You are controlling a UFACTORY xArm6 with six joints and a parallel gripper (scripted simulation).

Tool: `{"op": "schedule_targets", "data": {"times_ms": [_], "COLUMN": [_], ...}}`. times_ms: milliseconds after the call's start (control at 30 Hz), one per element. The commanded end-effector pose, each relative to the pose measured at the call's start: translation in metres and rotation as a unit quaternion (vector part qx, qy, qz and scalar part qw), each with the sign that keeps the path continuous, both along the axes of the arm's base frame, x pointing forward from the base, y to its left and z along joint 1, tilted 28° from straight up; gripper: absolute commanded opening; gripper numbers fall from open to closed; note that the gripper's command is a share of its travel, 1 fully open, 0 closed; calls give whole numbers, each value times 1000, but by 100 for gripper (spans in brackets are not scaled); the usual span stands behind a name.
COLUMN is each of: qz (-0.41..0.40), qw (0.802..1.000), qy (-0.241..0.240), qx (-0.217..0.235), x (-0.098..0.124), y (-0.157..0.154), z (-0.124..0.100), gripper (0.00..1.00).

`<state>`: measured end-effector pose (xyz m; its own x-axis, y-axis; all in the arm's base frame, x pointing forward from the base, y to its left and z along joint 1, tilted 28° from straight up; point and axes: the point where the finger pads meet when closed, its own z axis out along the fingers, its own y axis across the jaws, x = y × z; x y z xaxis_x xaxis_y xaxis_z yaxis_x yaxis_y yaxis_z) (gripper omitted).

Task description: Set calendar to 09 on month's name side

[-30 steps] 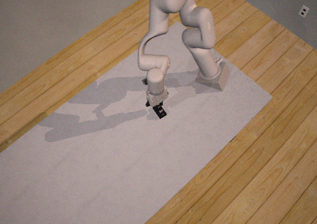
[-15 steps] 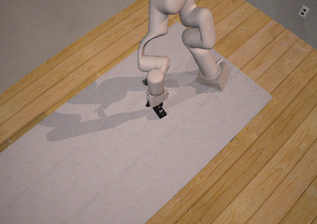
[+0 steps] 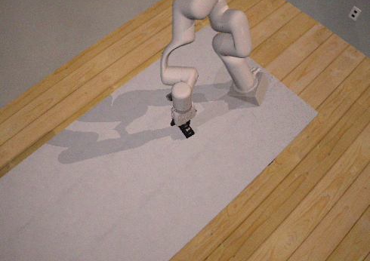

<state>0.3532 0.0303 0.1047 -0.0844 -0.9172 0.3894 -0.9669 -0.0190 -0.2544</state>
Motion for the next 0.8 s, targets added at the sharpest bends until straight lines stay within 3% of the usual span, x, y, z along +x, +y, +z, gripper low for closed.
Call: {"op": "schedule_targets", "data": {"times_ms": [0, 767], "qz": [0, 0], "qw": [1000, 1000], "qy": [-2, -2], "qx": [1, 1], "x": [2, 3], "y": [-1, -2], "z": [-2, -4], "gripper": [27, 27]}}
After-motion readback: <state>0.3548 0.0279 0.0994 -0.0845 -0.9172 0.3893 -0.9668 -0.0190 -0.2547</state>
